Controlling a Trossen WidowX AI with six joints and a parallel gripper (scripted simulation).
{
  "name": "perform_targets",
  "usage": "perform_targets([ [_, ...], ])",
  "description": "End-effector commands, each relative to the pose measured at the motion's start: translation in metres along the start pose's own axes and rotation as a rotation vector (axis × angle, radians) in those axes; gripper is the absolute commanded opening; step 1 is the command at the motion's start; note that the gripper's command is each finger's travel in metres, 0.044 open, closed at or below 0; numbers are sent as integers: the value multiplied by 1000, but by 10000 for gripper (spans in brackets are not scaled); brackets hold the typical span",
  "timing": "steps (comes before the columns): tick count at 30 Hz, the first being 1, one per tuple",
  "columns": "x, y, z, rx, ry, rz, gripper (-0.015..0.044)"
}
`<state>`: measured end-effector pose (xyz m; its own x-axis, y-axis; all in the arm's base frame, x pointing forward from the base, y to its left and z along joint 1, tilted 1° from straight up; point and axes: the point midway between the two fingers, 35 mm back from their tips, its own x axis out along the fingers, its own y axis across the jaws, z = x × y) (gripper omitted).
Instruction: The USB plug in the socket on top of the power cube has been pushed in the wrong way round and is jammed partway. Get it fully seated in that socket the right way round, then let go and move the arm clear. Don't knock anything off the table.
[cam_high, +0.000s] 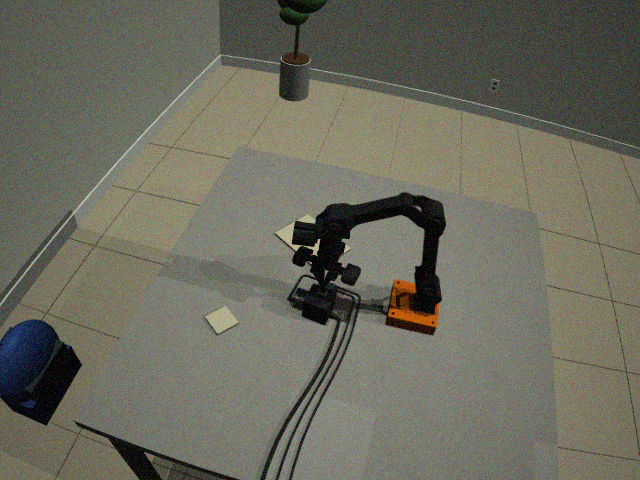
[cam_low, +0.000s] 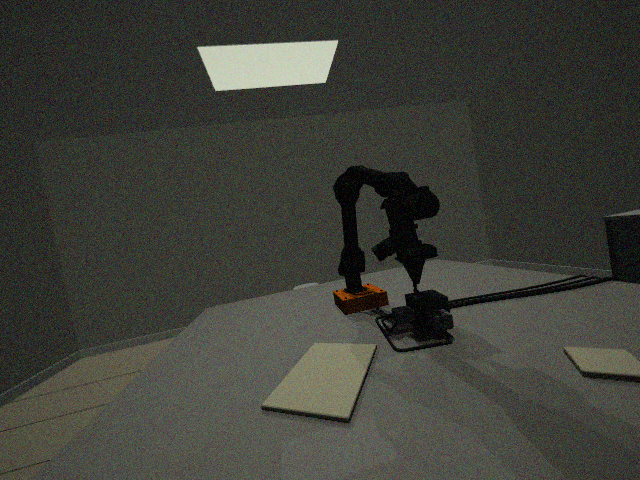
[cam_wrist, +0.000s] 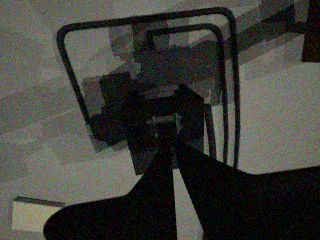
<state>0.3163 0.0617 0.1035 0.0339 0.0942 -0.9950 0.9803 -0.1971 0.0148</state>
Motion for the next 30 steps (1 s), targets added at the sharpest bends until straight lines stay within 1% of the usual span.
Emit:
perform_targets([
  [1,1,0,-1,-6,4,1,0],
  [30,4,0,0,-6,4,1,0],
])
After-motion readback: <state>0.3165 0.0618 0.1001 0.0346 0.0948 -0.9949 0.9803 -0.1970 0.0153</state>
